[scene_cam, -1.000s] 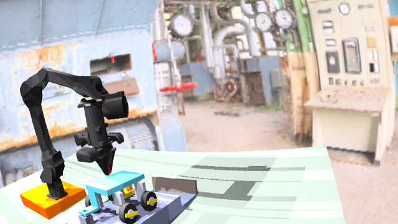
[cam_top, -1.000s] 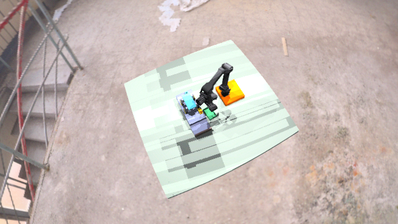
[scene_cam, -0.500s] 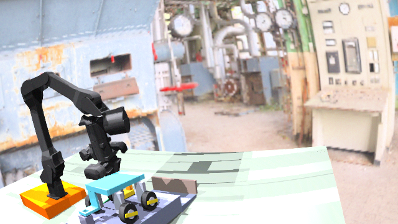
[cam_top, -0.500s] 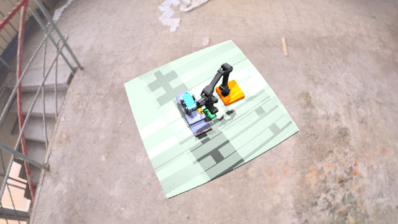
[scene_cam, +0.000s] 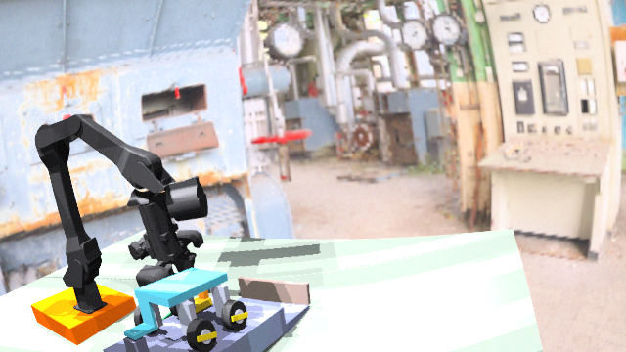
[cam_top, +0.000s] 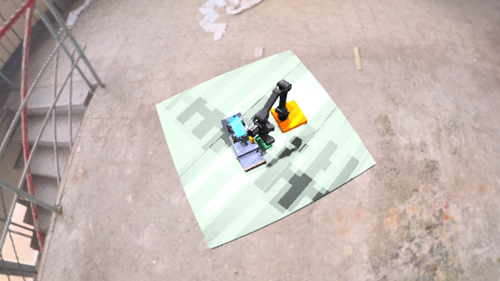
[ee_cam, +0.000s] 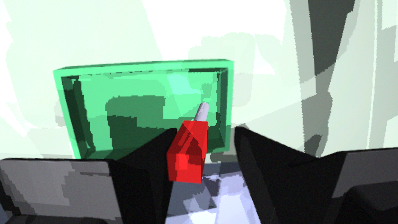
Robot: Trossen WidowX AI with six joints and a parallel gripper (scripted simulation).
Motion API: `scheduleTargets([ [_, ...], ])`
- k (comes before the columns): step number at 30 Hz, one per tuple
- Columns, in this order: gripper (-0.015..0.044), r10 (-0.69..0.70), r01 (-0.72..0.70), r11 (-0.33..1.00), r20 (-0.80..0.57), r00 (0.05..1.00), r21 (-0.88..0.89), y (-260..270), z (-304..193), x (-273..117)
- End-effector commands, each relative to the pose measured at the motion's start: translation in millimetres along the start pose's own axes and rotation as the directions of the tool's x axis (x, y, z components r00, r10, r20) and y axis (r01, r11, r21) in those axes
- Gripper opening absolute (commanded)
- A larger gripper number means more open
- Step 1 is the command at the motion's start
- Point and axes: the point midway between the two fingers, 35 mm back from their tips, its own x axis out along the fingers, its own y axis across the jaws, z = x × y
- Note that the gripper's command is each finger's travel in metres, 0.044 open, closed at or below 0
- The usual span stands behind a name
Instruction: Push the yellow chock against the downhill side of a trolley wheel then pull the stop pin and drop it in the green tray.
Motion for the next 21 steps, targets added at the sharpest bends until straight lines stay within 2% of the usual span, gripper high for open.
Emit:
scheduleTargets([
  [1, 0.0190, -0.003, 0.003, 1.000, 0.004, 1.000, -0.004, 2, 0, 1],
  [21, 0.0190, -0.002, 0.002, 1.000, 0.004, 1.000, -0.004, 17, -1, 3],
])
